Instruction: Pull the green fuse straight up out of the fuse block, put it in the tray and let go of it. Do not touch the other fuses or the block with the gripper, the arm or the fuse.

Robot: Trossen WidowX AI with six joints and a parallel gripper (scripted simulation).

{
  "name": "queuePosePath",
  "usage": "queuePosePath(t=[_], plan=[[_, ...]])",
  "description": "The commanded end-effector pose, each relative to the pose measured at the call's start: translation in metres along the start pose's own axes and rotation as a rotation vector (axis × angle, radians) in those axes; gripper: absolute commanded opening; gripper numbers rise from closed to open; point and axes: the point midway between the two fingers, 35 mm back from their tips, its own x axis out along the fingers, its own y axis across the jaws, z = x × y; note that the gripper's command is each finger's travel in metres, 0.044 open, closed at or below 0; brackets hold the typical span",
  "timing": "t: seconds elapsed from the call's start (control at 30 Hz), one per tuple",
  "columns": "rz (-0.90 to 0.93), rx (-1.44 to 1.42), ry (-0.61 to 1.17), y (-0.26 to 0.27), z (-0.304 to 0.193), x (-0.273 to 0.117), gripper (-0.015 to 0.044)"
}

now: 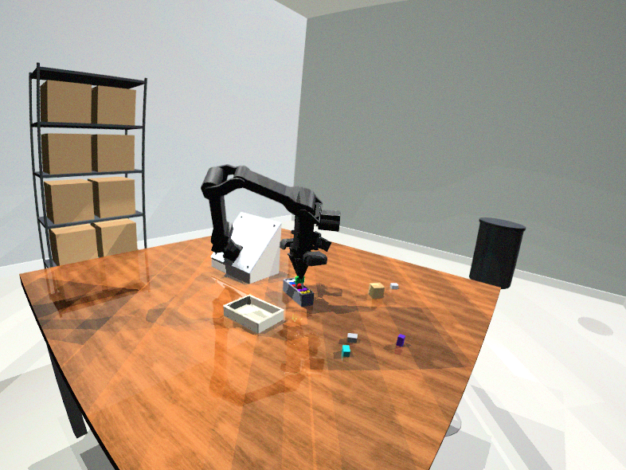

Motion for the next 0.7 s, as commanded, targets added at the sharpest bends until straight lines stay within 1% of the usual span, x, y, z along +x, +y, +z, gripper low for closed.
queuePosePath(t=[0.0,0.53,0.67], plan=[[0.002,0.006,-0.004,0.0,0.0,-0.003,0.0],[0.003,0.006,-0.004,0.0,0.0,-0.025,0.0],[0.005,0.005,-0.01,-0.011,-0.016,-0.025,0.0]])
